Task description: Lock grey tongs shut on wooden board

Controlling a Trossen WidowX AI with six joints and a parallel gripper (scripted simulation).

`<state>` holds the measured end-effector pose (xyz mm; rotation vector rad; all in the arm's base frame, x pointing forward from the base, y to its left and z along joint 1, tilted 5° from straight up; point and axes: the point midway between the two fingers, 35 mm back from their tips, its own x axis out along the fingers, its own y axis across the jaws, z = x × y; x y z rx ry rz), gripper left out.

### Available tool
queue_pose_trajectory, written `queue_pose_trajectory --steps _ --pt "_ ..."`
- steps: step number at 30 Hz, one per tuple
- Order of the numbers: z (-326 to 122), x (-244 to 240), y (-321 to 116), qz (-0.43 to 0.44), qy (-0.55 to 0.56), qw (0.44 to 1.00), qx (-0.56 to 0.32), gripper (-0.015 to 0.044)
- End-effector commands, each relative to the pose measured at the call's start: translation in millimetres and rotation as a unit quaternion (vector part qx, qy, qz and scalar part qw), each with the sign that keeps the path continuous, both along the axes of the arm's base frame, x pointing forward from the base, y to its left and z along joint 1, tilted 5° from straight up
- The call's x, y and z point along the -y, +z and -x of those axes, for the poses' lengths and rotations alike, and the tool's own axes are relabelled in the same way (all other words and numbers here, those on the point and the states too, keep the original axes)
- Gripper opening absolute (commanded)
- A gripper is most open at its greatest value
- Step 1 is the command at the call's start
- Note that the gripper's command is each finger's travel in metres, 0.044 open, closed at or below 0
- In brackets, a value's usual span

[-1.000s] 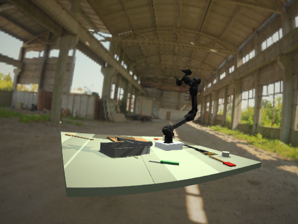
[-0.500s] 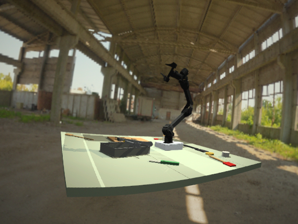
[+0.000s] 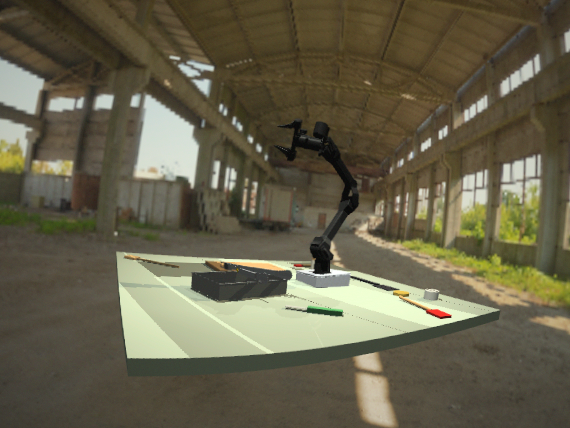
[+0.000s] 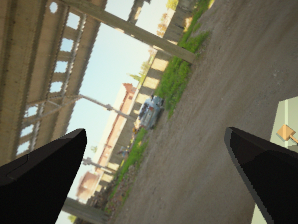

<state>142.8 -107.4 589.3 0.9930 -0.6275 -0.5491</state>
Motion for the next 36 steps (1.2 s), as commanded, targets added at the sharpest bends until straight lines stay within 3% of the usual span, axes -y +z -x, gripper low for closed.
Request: queue_pose_trajectory --steps 1,4,11,22,28,36 --pt "-46.1 0.5 -27.2 -0.015 0.027 0.998 -0.058 0.044" --pt "-79.6 -0.8 -48.3 -0.028 0.049 0.993 -0.101 0.044" --pt "-98.6 -2.8 -61.0 -0.032 0.065 0.99 -0.121 0.044" --pt "-160.5 -13.0 -125.9 -0.046 0.113 0.962 -0.246 0.044" --pt "-206.5 -26.7 -200.1 -0.094 0.154 0.916 -0.358 0.044" --pt "-241.1 -54.7 -328.7 -0.191 0.193 0.803 -0.531 0.044"
